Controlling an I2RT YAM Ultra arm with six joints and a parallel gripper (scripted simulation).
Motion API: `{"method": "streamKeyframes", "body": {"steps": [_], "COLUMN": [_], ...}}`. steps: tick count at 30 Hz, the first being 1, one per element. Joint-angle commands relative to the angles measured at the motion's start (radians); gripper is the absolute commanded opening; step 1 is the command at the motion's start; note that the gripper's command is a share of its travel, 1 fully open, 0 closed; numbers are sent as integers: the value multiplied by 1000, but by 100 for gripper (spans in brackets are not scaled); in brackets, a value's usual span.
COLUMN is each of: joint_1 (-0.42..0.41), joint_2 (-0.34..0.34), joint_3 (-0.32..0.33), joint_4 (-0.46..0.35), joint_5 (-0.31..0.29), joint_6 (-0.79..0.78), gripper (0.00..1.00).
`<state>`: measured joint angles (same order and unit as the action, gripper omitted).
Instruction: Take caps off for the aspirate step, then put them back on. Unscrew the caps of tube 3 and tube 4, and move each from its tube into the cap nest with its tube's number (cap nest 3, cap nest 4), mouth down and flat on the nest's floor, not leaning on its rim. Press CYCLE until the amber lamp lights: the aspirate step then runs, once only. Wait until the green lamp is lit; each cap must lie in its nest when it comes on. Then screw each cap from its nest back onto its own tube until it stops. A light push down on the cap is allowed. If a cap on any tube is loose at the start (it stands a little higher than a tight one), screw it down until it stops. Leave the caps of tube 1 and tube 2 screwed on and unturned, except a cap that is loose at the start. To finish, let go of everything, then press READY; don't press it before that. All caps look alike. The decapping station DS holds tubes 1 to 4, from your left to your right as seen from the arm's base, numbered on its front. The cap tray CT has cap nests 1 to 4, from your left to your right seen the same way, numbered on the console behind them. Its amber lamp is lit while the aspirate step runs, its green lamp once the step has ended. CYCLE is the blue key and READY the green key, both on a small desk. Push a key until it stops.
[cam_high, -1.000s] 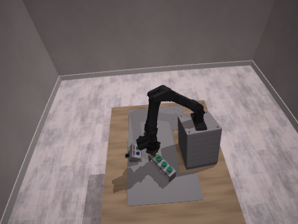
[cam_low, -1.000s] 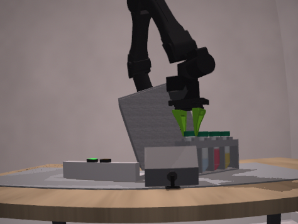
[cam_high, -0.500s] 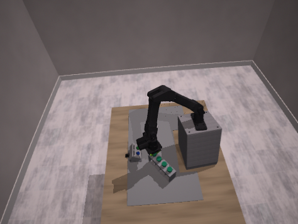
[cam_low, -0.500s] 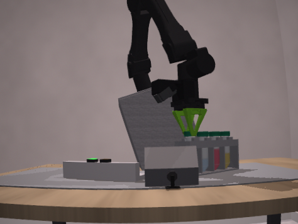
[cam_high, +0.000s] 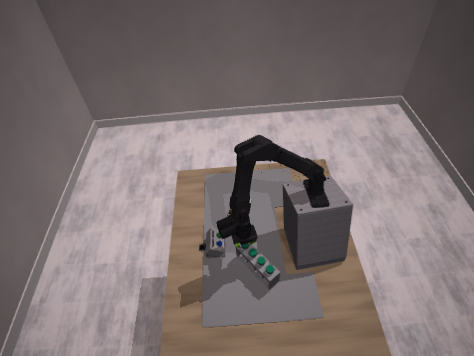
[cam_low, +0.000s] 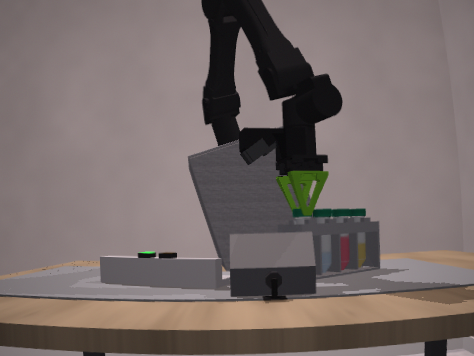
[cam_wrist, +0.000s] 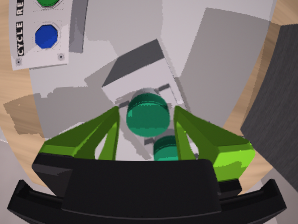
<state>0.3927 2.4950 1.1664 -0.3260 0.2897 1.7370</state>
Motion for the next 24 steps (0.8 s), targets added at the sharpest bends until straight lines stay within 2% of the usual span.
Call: {"method": "streamKeyframes", "body": {"steps": [1,5,6,8,12,13,15,16,17,18,22,24], "joint_1": [3,3,3,3,3,3,3,3,3,3,3,3], "joint_2": [-11,-11,-13,-13,-13,-13,-12,-13,-13,-13,-13,-13], "joint_3": [2,2,2,2,2,2,2,2,2,2,2,2], "joint_4": [0,0,-1,-1,-1,-1,-2,-1,-1,-1,-1,-1], "joint_5": [4,4,4,4,4,4,4,4,4,4,4,4], "joint_6": [11,11,-72,-72,-405,-405,-554,-572,-655,-655,-905,-905], "gripper": [49,49,49,49,49,49,49,49,49,49,49,49]}}
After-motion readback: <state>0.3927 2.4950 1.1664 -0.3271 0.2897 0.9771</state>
